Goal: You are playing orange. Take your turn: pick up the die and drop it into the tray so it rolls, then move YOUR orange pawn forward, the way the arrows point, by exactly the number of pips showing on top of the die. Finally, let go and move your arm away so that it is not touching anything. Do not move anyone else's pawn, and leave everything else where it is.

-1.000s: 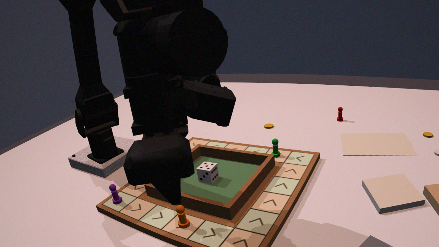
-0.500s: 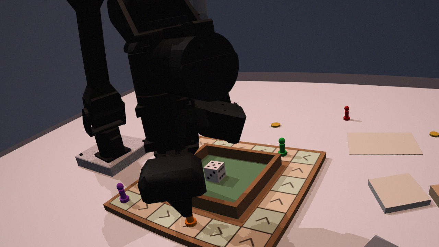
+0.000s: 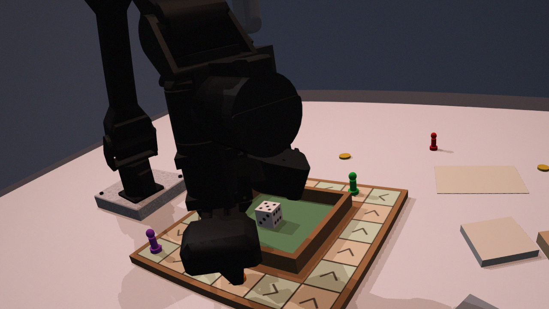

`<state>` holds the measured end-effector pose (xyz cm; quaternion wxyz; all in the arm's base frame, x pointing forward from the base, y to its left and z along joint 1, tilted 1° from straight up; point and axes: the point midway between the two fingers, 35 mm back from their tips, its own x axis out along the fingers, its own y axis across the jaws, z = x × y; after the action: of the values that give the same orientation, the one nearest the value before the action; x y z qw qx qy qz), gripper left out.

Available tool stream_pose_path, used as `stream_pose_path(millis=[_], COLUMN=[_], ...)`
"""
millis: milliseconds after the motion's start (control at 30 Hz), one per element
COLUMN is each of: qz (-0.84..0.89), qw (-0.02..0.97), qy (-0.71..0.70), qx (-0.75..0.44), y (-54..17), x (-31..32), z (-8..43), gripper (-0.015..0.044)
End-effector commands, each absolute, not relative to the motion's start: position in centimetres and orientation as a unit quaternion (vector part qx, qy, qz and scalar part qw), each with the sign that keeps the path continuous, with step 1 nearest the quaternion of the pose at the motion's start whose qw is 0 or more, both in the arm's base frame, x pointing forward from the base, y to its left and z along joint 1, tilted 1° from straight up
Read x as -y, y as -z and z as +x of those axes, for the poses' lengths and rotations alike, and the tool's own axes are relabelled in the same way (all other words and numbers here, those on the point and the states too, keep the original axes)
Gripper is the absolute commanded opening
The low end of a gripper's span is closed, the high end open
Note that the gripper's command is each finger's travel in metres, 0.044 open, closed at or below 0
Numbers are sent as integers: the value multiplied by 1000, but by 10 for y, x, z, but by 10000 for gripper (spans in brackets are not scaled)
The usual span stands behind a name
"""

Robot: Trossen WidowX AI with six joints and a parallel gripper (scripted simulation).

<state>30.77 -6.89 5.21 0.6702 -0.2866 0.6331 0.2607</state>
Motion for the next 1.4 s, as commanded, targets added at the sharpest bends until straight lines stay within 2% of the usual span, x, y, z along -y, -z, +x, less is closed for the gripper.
stream_pose_path(millis=[0,67,400,1200,1367], qz=[-284,-284,-284,-284,-284], qw=[667,667,667,667,667], qy=[-266,-266,-266,-266,-266], qx=[-636,-636,-636,-636,-636], y=[-47,-47,-47,-170,-173], x=[68,68,68,68,65], z=[305,305,305,297,299], gripper=[121,69,0,0,0])
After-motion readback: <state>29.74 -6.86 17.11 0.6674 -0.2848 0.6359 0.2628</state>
